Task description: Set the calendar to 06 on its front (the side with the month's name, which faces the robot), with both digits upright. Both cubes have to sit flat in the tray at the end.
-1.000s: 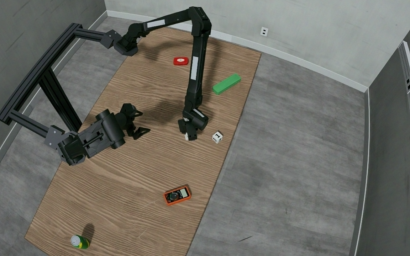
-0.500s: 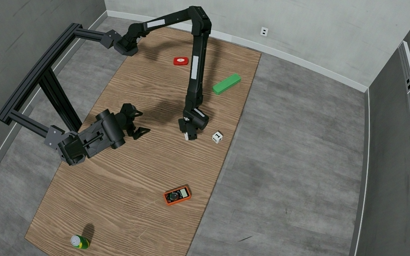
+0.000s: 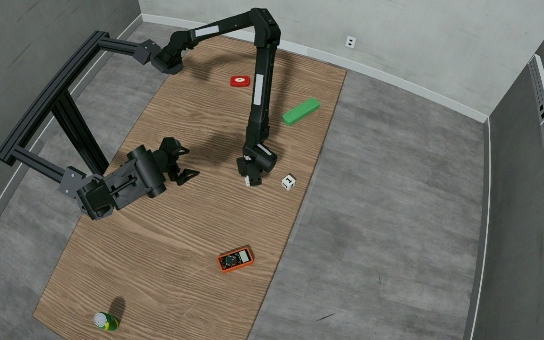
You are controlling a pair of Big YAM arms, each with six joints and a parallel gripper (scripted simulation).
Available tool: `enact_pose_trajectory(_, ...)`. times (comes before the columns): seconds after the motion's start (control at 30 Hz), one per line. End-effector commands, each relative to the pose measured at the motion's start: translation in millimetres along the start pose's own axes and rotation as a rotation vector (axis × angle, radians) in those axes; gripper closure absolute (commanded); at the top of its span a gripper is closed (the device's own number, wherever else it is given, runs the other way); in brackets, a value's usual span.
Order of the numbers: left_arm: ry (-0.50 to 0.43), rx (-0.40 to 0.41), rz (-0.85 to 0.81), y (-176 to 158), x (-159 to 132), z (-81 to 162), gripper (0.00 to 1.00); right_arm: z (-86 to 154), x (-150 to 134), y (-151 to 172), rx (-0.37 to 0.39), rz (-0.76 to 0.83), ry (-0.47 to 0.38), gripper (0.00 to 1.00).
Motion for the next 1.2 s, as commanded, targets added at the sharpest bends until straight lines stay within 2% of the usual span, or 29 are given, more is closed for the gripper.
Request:
enact_pose_trajectory(0.0, -0.004, 0.004, 0.006, 8, 2, -11, 0.65, -3, 5, -2, -0.012, -0.011, -0.018, 0.00)
enact_pose_trajectory(0.27, -0.001, 0.003, 0.024, 9, 1, -31, 0.65, -3, 5, -2, -0.012, -0.011, -0.018, 0.00)
enact_pose_trajectory(0.53, 0.010, -0.001, 0.023, 9, -1, -33, 0.65, -3, 5, -2, -0.012, -0.011, -0.018, 0.00)
enact_pose_trajectory(0.57, -0.007, 0.006, 0.025, 9, 9, -17, 0.65, -3, 5, -2, -0.012, -0.011, -0.018, 0.00)
enact_pose_trajectory(0.63, -0.015, 0.007, 0.012, -1, 19, 0, 0.65, -3, 5, -2, -0.012, -0.011, -0.018, 0.00)
enact_pose_trajectory(1.03, -0.019, 0.009, 0.011, 1, 19, -1, 0.65, -3, 5, -2, -0.012, -0.011, -0.018, 0.00)
enact_pose_trajectory(1.1, -0.019, 0.009, 0.011, 1, 19, -1, 0.42, -3, 5, -2, -0.012, -0.011, -0.018, 0.00)
enact_pose_trajectory(1.13, -0.019, 0.009, 0.011, 1, 19, -1, 0.36, -3, 5, -2, -0.012, -0.011, -0.018, 0.00)
enact_pose_trajectory(1.17, -0.007, 0.001, 0.001, -1, 13, 0, 0.36, -3, 5, -2, -0.012, -0.011, -0.018, 0.00)
Point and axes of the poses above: on each arm, the point where the finger pads meet when closed, its own z axis back along the fingers, its own y axis across the jaws, x = y × z, the point moved 8 cm from there along z, back along the fingers, and after that the axes turned 6 degrees about z, right-handed, at the moved point
